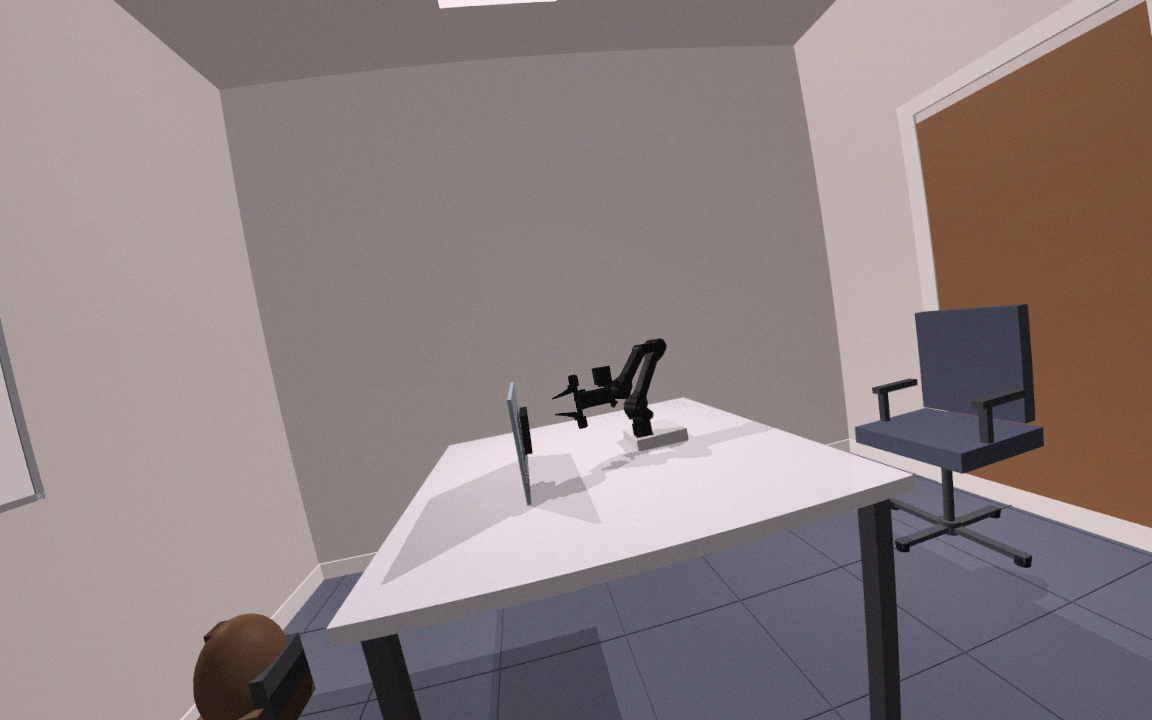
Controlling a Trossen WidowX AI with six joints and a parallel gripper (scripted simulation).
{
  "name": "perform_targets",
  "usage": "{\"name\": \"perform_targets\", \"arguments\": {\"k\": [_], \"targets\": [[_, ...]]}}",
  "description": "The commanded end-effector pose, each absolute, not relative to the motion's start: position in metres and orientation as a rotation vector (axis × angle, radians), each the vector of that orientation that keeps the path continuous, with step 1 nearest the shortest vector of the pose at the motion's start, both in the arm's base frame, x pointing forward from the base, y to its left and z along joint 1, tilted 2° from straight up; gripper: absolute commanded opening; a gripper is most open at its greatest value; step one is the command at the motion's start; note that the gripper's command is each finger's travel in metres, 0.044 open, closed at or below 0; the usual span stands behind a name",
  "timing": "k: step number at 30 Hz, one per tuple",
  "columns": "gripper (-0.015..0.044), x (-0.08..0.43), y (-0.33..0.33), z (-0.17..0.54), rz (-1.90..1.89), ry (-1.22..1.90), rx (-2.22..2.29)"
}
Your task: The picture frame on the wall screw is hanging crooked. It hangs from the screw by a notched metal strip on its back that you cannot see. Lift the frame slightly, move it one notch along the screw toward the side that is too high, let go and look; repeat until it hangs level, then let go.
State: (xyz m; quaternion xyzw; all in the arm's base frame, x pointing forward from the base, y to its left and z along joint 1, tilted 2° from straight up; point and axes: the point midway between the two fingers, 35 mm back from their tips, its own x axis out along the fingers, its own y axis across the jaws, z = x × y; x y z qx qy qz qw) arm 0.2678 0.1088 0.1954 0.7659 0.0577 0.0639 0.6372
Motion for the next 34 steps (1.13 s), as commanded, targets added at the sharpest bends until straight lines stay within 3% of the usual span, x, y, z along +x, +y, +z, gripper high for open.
{"name": "perform_targets", "arguments": {"k": [1,15,34], "targets": [[0.026,0.251,0.106,0.209,0.155,0.128,1.809],[0.026,0.186,0.073,0.216,0.138,0.151,2.015],[0.026,0.184,0.071,0.215,0.137,0.153,2.025]]}}
